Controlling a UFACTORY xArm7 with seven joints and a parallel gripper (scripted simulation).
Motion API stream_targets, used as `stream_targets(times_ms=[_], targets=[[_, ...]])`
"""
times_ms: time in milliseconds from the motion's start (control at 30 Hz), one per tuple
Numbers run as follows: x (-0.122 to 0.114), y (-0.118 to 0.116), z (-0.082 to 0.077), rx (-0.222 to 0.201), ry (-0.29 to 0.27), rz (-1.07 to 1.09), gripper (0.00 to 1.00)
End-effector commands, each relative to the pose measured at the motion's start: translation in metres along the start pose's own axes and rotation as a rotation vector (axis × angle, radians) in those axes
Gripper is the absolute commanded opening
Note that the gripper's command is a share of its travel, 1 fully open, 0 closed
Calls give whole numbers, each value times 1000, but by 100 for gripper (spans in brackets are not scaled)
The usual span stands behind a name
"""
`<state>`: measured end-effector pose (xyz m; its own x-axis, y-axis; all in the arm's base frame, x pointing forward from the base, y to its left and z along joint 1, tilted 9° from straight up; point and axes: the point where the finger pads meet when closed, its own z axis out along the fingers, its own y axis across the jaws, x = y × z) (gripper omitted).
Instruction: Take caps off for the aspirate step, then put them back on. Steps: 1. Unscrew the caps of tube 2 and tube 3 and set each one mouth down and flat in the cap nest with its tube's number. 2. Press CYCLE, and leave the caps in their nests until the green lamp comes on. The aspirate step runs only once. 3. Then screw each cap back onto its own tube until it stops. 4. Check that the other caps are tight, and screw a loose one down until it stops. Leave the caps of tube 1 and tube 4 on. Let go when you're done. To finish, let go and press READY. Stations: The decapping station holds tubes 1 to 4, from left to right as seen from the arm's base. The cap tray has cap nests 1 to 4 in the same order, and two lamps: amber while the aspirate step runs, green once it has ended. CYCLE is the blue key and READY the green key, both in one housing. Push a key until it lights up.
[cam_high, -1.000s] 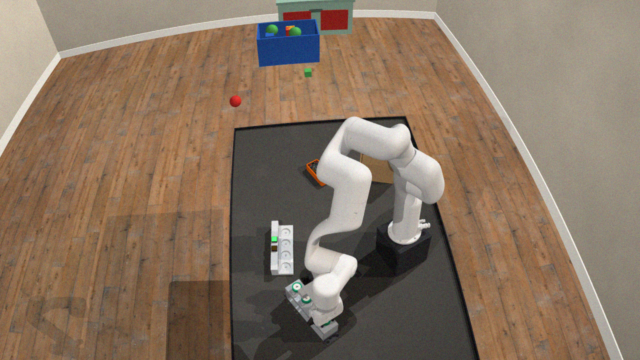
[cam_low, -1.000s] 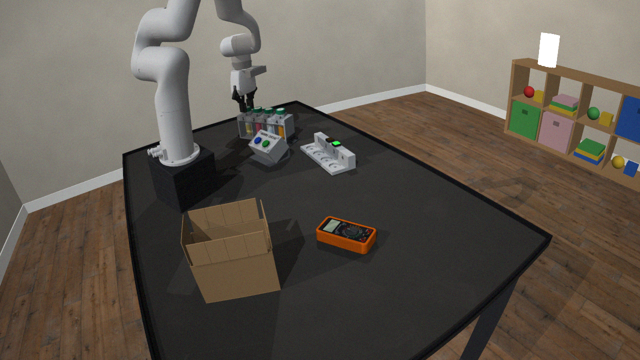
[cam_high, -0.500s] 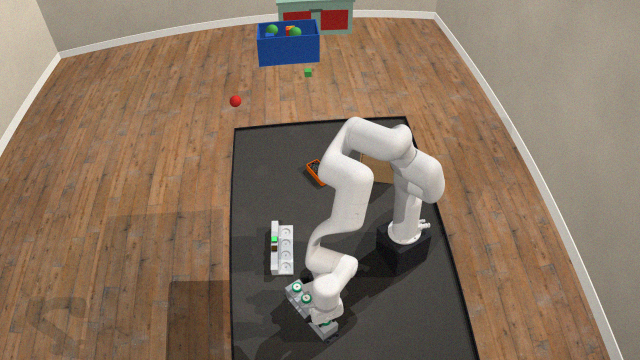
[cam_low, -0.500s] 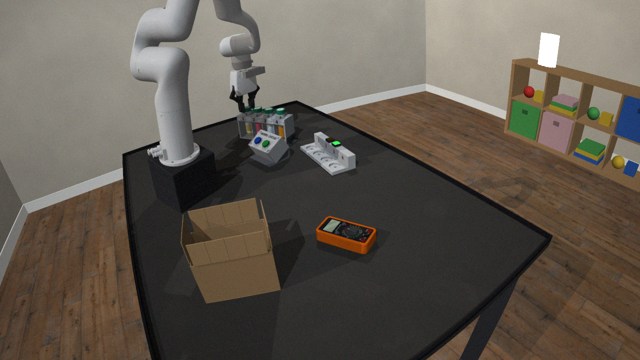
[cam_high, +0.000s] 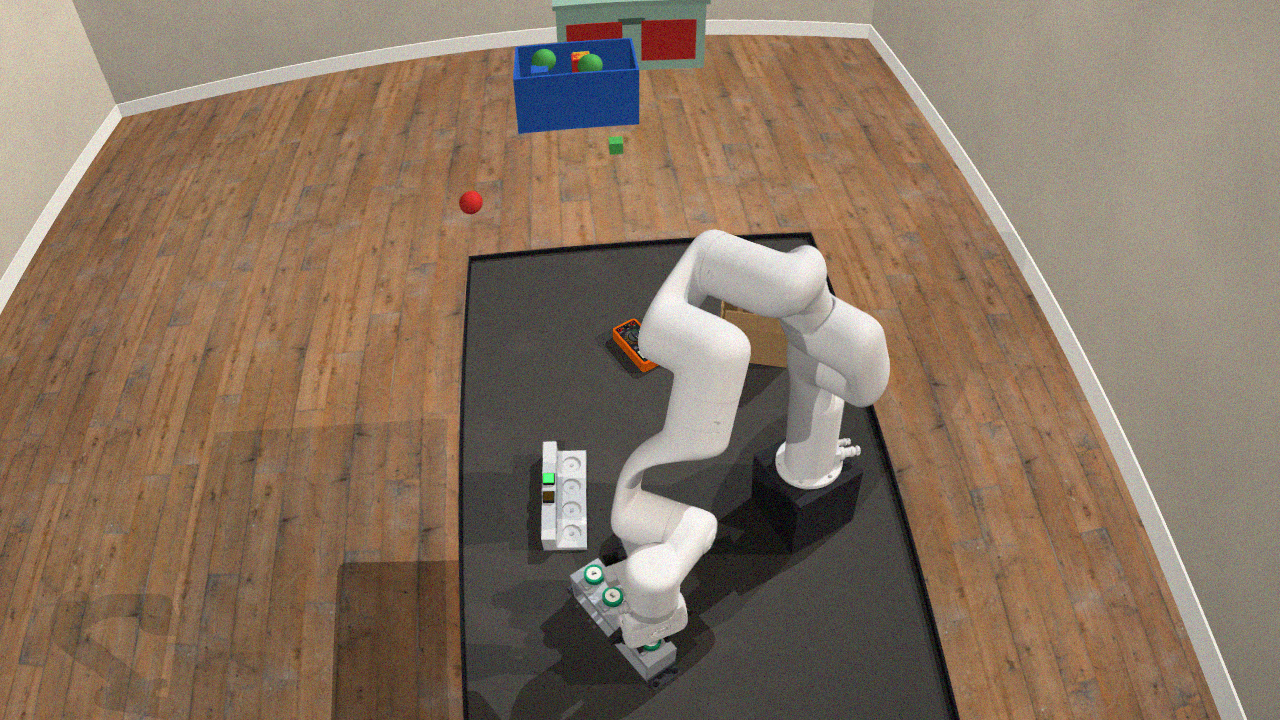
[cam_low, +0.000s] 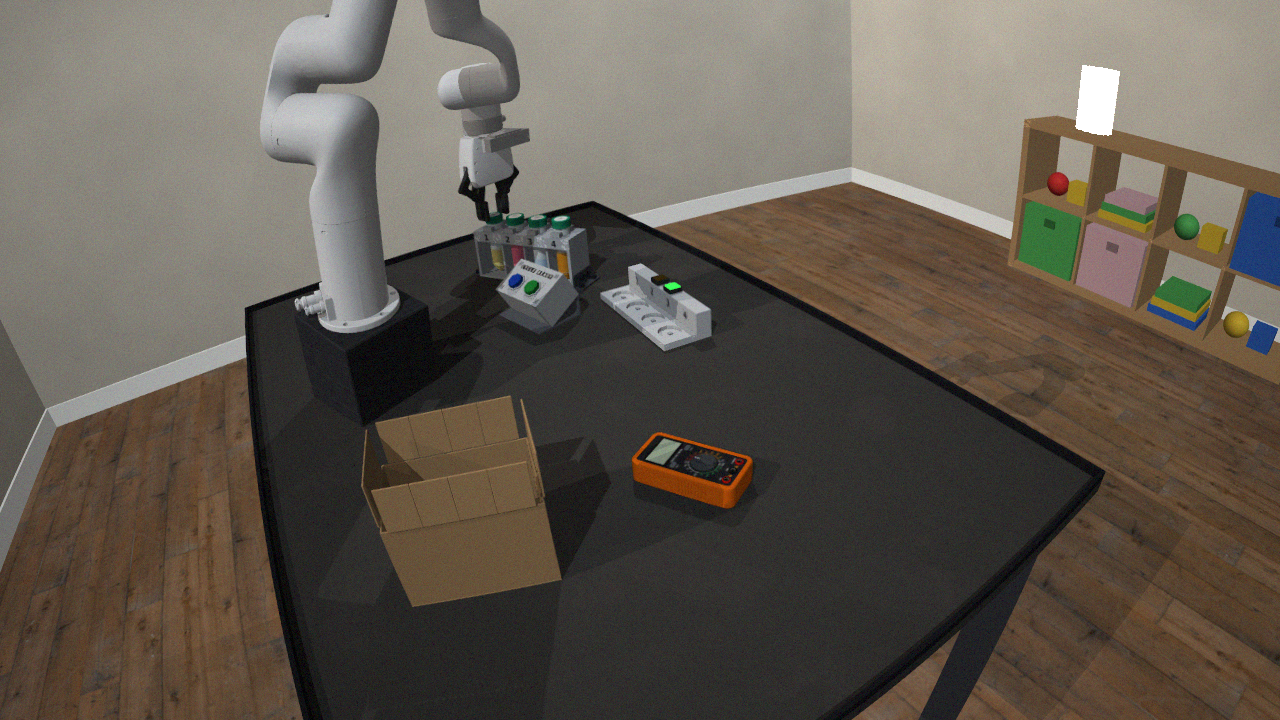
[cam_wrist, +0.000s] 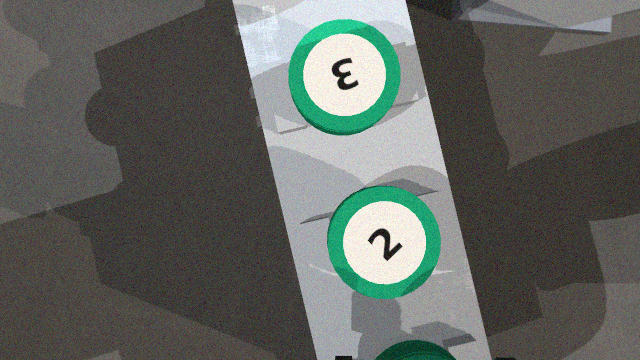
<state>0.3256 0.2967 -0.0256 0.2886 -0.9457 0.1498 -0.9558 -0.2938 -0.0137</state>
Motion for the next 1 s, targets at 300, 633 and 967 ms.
stream_targets(times_ms=[300,633,967], targets=[[-1,-1,-35,4,-3,0,46],[33,-10,-39,5,-1,-326,46],[94,-25,-39,5,0,-489,46]])
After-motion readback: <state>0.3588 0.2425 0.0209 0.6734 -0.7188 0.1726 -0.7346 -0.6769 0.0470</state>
